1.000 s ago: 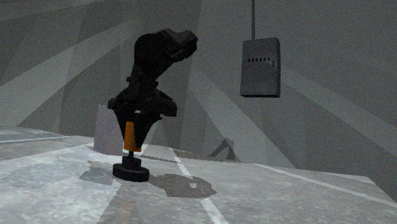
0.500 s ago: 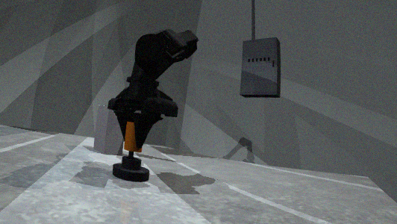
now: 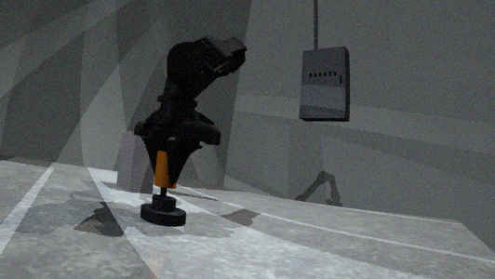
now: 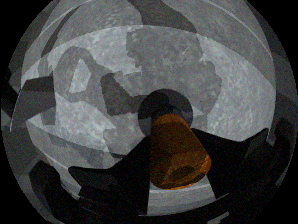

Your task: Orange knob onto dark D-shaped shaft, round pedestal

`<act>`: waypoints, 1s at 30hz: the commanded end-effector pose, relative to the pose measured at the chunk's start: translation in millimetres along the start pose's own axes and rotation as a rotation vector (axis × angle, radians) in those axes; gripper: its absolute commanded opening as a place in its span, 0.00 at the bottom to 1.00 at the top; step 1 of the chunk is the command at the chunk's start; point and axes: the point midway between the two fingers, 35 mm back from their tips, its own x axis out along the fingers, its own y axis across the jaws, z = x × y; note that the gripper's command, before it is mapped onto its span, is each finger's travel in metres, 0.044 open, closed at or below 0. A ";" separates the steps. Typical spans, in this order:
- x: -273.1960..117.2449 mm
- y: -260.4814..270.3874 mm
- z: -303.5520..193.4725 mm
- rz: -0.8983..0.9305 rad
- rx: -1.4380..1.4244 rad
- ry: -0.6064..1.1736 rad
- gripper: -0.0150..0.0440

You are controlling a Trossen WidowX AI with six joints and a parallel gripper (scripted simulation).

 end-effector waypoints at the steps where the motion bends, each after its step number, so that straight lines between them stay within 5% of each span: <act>1: -3.1 -1.1 0.0 -0.004 -0.052 0.004 0.25; 30: 1.8 -2.5 -0.3 -0.004 -0.207 0.004 0.25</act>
